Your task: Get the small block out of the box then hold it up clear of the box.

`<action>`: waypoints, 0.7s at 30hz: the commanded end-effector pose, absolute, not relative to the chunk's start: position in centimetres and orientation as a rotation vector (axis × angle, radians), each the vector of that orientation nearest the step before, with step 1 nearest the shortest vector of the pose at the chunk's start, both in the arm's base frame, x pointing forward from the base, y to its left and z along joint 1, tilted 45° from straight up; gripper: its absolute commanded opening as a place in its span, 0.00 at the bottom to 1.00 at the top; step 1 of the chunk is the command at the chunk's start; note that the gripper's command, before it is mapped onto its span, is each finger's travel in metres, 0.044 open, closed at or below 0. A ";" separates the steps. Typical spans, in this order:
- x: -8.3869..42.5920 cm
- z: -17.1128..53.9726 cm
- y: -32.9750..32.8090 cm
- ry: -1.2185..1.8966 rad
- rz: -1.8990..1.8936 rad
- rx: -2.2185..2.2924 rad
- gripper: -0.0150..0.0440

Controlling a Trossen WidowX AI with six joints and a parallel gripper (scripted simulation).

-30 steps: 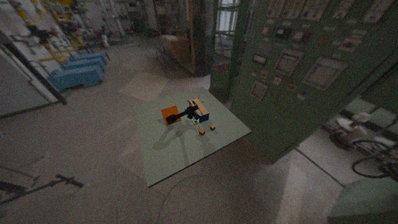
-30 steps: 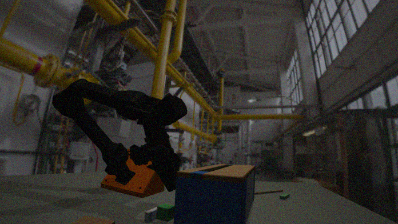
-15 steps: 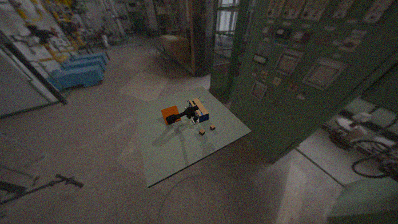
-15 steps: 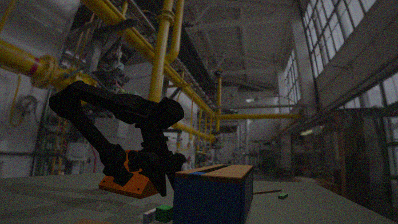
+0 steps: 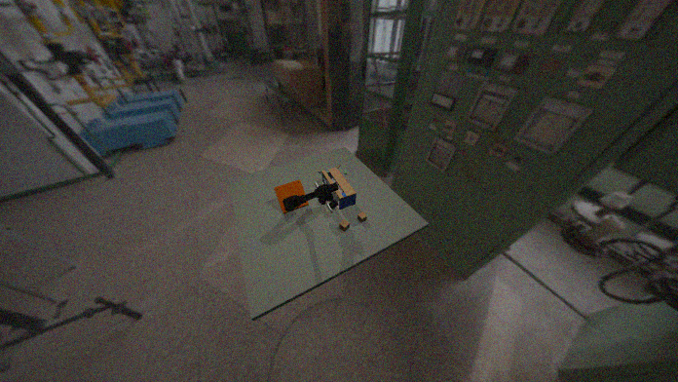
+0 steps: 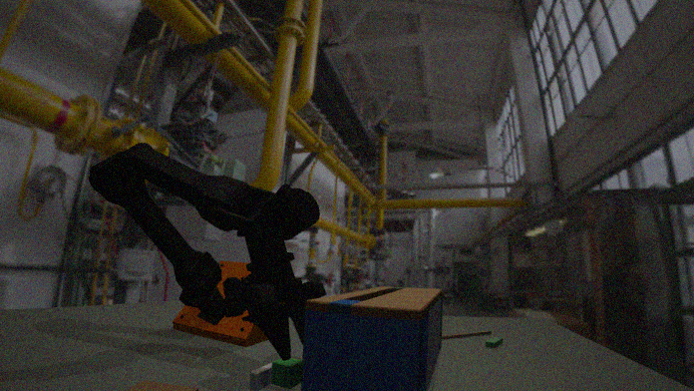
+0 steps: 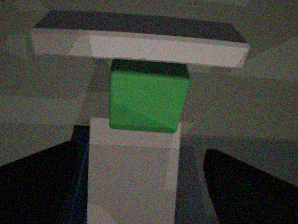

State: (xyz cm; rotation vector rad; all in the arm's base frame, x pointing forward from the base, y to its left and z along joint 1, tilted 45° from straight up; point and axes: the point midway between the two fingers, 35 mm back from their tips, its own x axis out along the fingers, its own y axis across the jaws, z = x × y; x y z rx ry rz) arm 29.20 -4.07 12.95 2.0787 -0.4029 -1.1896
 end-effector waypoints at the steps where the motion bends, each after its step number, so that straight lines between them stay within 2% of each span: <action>1: 29.2 12.2 -4.5 -0.395 -1.196 2.072 0.74; 21: 29.3 10.3 -6.6 -0.398 -1.189 2.070 0.74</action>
